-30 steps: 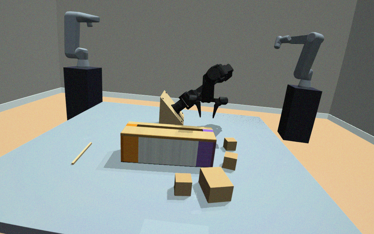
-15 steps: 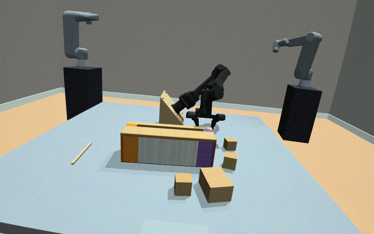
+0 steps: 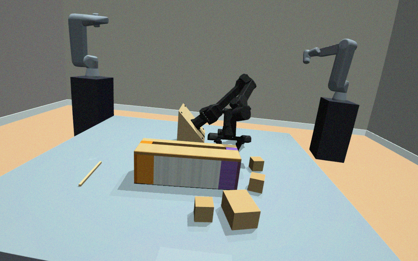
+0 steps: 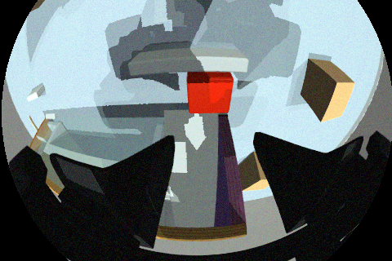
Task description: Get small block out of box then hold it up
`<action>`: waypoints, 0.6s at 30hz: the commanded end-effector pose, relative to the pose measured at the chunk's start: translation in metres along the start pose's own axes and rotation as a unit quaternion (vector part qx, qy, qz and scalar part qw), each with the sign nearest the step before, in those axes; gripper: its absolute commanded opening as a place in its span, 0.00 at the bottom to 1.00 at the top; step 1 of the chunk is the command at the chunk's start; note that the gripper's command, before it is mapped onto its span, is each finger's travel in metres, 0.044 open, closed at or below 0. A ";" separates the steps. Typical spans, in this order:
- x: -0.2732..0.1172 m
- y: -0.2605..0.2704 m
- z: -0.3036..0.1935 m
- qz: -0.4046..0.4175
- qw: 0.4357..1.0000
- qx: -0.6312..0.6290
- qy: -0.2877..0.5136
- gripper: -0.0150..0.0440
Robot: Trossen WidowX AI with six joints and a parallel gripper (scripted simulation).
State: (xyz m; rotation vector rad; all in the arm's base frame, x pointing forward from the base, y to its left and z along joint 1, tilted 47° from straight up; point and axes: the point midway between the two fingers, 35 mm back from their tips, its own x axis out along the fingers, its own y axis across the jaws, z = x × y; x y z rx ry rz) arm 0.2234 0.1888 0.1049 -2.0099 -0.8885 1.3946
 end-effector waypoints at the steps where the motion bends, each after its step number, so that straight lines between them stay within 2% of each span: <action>1: 0.008 0.004 0.005 0.004 1.000 0.006 -0.005 0.74; 18: 0.032 0.003 0.017 0.003 1.000 0.006 -0.004 0.74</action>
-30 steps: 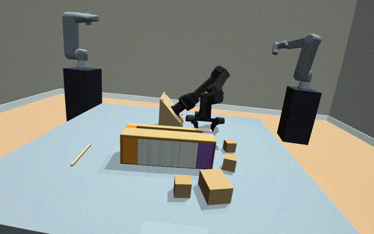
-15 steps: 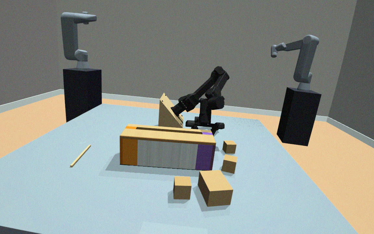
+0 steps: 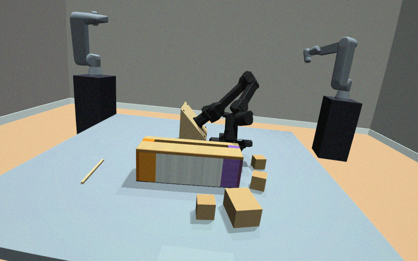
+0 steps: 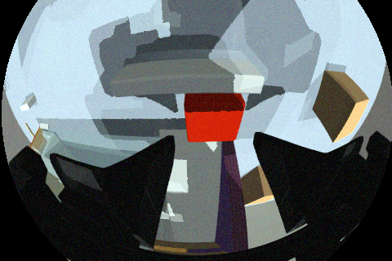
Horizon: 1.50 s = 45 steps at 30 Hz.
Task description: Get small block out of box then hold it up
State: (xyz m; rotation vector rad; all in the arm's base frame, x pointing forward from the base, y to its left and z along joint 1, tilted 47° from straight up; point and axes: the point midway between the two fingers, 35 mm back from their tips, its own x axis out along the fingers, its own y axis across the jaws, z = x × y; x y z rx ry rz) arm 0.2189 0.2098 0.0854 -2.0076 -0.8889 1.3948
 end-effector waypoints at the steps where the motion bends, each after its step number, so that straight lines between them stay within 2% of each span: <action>1: 0.007 0.003 0.006 0.004 1.000 0.006 -0.004 0.74; 10: 0.017 0.003 0.013 0.002 1.000 0.006 -0.003 0.74; 17: 0.017 0.003 0.013 0.002 1.000 0.006 -0.003 0.43; 21: 0.017 0.003 0.013 0.002 1.000 0.006 -0.003 0.38; 24: 0.014 0.002 0.010 0.002 1.000 0.008 -0.004 0.25; 38: -0.038 0.001 -0.014 0.001 1.000 0.003 -0.002 0.25; 45: -0.041 0.002 -0.015 0.002 0.999 0.033 -0.003 0.25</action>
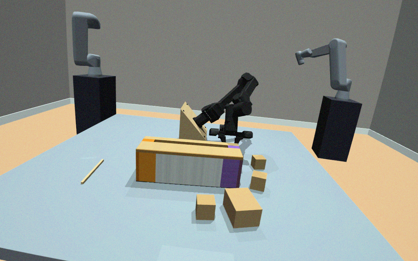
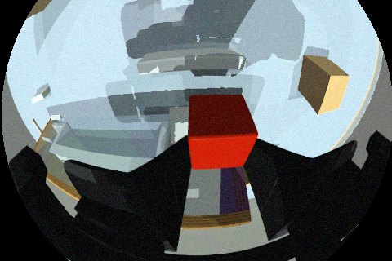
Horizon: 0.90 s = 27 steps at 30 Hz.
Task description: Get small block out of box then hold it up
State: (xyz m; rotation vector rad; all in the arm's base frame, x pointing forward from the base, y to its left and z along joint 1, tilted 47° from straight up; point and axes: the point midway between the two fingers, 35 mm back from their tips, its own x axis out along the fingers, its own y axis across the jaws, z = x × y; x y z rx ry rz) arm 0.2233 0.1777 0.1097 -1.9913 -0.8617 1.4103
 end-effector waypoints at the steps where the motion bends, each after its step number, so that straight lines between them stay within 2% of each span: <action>1: -0.004 -0.001 -0.001 -0.002 0.999 0.041 -0.001 0.25; 14: -0.011 0.009 -0.002 0.004 0.952 0.306 -0.011 0.25; 27: -0.020 0.017 -0.002 0.014 0.835 0.549 -0.015 0.25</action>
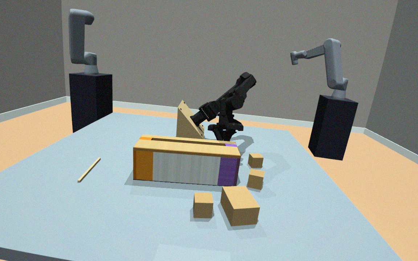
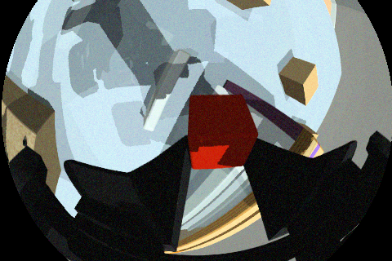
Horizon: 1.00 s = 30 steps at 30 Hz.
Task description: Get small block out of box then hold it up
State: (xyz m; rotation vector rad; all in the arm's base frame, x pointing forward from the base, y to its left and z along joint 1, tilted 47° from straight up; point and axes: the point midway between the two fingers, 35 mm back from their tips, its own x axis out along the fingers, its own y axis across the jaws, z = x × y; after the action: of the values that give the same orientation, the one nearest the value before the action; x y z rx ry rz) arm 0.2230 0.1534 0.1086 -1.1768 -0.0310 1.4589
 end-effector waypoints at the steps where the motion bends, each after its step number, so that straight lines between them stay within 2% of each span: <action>1: -0.003 0.000 -0.002 0.002 0.996 0.086 -0.002 0.25; 15: -0.012 0.004 -0.008 0.009 0.929 0.370 -0.007 0.25; 30: -0.022 0.007 -0.013 0.018 0.769 0.639 -0.012 0.25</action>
State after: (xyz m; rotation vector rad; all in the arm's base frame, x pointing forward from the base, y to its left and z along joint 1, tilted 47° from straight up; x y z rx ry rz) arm 0.2211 0.1285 0.1104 -0.1220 0.7819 1.1498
